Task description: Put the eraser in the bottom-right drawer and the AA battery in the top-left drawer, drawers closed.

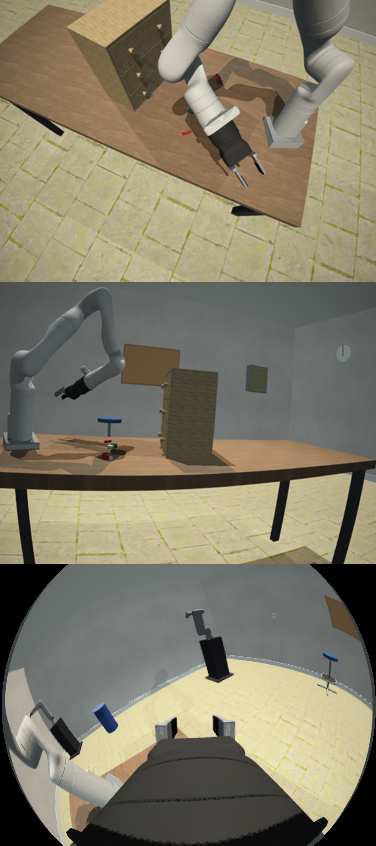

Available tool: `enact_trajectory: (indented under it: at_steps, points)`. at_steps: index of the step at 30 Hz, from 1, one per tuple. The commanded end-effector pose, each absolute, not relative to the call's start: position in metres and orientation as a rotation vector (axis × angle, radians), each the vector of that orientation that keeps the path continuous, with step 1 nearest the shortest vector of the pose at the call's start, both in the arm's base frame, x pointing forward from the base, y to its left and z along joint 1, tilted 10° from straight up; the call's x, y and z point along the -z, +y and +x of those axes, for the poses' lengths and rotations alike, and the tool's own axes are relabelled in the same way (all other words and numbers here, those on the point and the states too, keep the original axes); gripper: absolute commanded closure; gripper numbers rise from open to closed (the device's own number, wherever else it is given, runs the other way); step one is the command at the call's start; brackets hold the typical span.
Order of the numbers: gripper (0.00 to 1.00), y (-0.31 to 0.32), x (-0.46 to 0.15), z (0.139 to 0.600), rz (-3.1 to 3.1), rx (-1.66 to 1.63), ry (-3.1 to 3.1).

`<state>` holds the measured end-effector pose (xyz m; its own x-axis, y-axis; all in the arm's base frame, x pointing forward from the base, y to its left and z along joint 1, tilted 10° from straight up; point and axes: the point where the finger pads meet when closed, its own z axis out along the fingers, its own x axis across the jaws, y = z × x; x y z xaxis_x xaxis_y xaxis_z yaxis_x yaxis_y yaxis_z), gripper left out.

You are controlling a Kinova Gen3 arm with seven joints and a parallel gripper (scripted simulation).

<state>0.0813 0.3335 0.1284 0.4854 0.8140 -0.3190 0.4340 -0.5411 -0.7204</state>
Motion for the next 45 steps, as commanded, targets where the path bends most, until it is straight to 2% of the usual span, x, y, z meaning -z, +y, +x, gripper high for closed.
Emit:
enact_trajectory:
  at_steps: [1,27,35,45]
  points:
    - [0.00,0.334,-0.129,0.081,-2.171,-0.885,-1.027]
    - [0.00,0.326,-0.139,0.090,-2.156,-0.849,-1.119]
    - [0.00,0.305,-0.161,0.111,-2.124,-0.761,-1.328]
    - [0.00,0.236,-0.229,0.185,-2.079,-0.509,-1.844]
